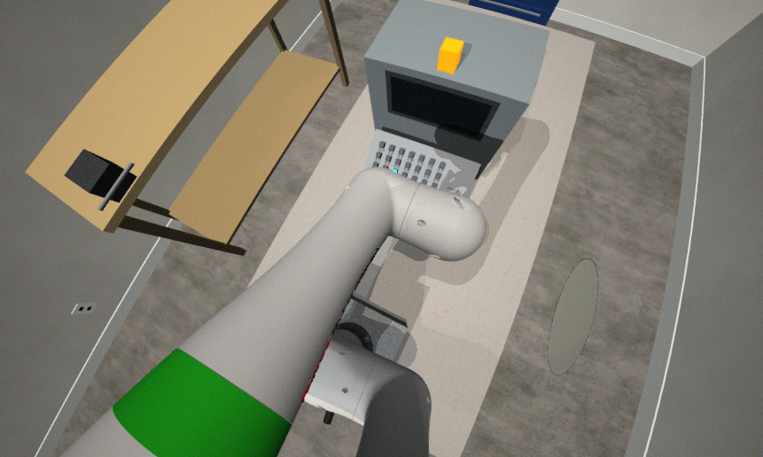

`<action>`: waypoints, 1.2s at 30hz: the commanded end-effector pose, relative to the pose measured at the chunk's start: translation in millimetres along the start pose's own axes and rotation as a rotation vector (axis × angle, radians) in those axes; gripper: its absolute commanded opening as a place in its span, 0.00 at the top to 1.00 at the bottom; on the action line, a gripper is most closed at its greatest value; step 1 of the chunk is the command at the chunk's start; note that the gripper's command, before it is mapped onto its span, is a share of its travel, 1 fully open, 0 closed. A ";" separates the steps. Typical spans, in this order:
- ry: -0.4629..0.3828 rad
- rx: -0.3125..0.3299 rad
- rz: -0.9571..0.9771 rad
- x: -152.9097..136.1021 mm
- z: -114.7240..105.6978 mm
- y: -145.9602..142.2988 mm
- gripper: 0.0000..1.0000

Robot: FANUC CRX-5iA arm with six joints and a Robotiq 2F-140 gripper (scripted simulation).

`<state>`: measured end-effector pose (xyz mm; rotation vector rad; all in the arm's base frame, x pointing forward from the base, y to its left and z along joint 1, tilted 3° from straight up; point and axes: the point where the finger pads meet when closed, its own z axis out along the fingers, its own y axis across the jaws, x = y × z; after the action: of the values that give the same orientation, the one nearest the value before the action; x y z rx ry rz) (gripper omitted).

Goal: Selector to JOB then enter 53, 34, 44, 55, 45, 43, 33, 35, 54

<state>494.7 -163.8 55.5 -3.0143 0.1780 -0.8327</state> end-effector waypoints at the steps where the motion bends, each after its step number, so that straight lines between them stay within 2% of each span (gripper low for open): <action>1: 0.000 0.000 0.000 0.3 -0.1 0.1 0.67; 5: 0.000 0.000 0.000 0.3 -0.1 0.1 0.67; 6: 0.000 0.000 0.000 0.3 -0.1 0.1 1.00; 36: 0.000 0.000 0.000 0.3 -0.1 0.1 1.00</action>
<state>494.7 -163.8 55.6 -3.0144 0.1780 -0.8326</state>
